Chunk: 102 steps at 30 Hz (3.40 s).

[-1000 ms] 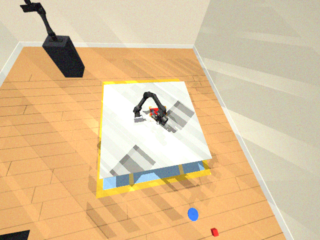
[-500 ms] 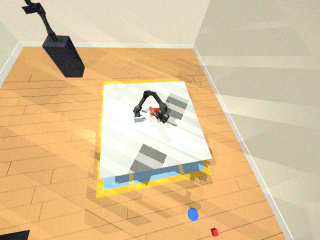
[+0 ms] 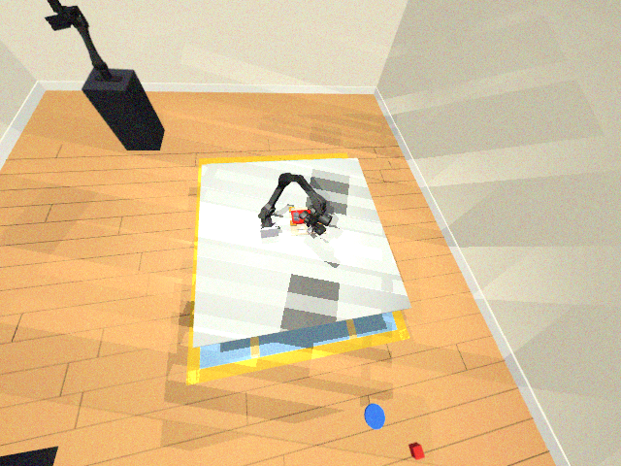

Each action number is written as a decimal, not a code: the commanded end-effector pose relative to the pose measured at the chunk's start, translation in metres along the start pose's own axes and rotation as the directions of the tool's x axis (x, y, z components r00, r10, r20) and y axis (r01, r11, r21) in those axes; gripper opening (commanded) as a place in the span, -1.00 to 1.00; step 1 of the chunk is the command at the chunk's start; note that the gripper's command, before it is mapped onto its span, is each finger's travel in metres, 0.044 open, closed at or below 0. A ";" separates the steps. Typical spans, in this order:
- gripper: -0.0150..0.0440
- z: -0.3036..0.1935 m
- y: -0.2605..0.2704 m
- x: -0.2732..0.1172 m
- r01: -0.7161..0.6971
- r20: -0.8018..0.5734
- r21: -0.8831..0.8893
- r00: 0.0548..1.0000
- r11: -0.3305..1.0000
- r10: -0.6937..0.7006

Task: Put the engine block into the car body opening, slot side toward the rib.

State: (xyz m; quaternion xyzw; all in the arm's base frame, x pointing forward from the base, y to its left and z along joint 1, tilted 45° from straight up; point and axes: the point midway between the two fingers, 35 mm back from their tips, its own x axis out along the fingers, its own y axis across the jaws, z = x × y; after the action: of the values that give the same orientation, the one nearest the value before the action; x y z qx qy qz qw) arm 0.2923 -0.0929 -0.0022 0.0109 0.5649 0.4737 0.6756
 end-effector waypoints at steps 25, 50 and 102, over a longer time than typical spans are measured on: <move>-0.49 0.072 0.043 0.022 0.008 0.016 0.287 1.000 0.958 -0.013; -0.49 0.123 0.097 0.045 -0.040 0.045 0.529 0.999 0.848 0.018; 0.05 0.138 0.115 0.052 -0.061 0.053 0.601 0.998 0.797 0.036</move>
State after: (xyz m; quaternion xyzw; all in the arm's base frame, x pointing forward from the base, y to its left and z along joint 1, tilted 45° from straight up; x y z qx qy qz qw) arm 0.3215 0.0755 0.0713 0.2444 0.6727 0.2872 0.6366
